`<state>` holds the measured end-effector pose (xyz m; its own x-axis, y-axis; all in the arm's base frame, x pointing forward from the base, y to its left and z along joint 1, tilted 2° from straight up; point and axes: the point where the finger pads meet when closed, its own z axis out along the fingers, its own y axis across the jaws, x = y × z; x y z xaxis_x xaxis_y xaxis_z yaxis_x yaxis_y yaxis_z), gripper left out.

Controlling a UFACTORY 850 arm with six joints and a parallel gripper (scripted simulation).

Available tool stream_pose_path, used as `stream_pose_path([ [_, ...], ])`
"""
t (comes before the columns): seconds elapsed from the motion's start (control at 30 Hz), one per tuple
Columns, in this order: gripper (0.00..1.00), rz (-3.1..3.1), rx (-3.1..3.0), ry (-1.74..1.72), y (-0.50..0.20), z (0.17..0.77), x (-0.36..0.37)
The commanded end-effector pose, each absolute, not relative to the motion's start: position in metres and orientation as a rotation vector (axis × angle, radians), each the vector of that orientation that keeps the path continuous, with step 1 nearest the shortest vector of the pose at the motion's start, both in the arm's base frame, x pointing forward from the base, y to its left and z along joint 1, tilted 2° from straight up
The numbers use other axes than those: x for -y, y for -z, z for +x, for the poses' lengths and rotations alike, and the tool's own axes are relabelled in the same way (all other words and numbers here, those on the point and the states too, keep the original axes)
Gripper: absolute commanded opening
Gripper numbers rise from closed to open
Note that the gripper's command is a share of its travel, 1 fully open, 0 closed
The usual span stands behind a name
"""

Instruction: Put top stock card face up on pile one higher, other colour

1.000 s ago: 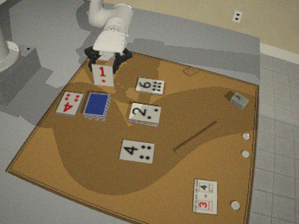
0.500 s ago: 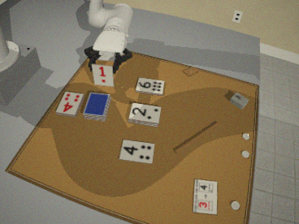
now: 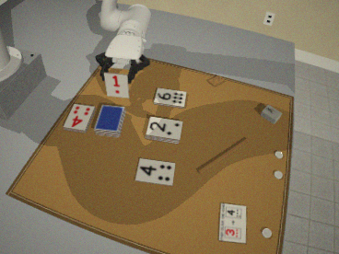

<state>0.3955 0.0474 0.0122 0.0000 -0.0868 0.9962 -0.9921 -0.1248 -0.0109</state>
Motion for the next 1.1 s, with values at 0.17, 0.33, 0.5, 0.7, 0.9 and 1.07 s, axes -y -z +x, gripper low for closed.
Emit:
stream_pose_path([
  [0.17,0.72,1.364,1.216,-1.264,-0.012,0.396,-0.048],
  [0.33,0.72,1.364,1.216,-1.264,-0.01,0.396,-0.047],
  [0.5,0.72,1.364,1.216,-1.264,-0.008,0.396,-0.047],
  [0.7,0.72,1.364,1.216,-1.264,-0.002,0.396,-0.046],
  [0.9,0.72,1.364,1.216,-1.264,0.005,0.396,-0.046],
  [1.07,0.72,1.364,1.216,-1.264,0.008,0.396,-0.045],
])
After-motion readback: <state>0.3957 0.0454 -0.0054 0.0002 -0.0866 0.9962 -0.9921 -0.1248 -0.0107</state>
